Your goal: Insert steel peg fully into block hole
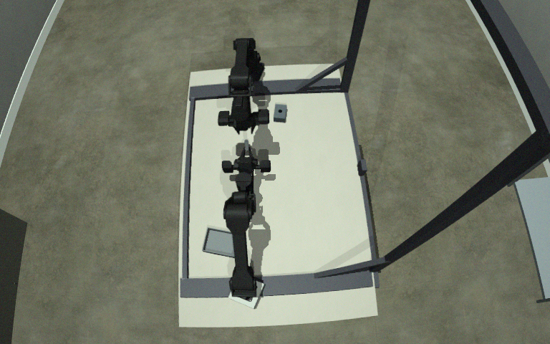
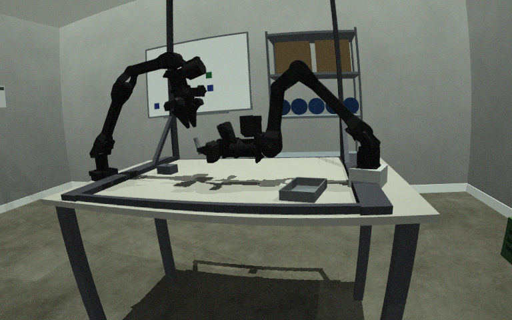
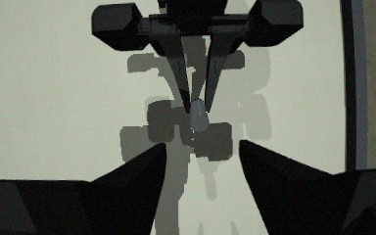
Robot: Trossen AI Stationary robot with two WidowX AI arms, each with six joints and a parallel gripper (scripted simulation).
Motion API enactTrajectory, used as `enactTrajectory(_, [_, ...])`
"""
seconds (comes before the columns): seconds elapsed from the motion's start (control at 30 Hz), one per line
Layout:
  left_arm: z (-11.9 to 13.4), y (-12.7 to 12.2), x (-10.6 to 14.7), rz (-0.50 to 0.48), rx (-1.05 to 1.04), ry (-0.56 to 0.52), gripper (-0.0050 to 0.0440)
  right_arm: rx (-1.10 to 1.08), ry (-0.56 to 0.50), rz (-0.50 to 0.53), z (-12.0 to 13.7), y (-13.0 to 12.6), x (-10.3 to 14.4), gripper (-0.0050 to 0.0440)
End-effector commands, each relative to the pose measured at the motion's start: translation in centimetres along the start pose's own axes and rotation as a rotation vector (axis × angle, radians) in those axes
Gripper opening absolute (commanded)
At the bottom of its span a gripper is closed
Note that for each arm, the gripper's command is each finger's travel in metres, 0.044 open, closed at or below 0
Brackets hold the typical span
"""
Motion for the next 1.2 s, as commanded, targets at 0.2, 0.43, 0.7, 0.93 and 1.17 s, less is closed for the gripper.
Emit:
enactTrajectory(0.2, [-1.6, 0.5, -0.4, -0.011, -0.001, -0.04, -0.005, -0.002, -0.028, -0.002, -0.2, 0.1, -0.7, 0.022])
enactTrajectory(0.43, [-1.6, 0.5, -0.4, -0.011, -0.001, -0.04, -0.005, -0.002, -0.013, 0.002, -0.1, 0.1, -3.2, 0.022])
enactTrajectory(0.7, [-1.6, 0.5, -0.4, -0.011, -0.001, -0.04, -0.005, -0.002, -0.013, 0.002, -0.1, 0.1, -4.4, 0.022])
enactTrajectory(0.93, [-1.6, 0.5, -0.4, -0.011, -0.001, -0.04, -0.005, -0.002, -0.013, 0.002, -0.1, 0.1, -5.3, 0.022])
enactTrajectory(1.17, [-1.6, 0.5, -0.4, -0.011, -0.001, -0.04, -0.005, 0.0, -0.037, -0.007, -0.5, 0.2, -4.3, 0.0148])
Point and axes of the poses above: on each arm, the point midway between the two fingers, 35 mm back from their tips, its own x axis back along the fingers, its own y axis across the jaws, z = x × y, the point moved 1 cm from there along x, back along the fingers, and after that the axes turned 15 degrees about -x, right-handed, at the moved point
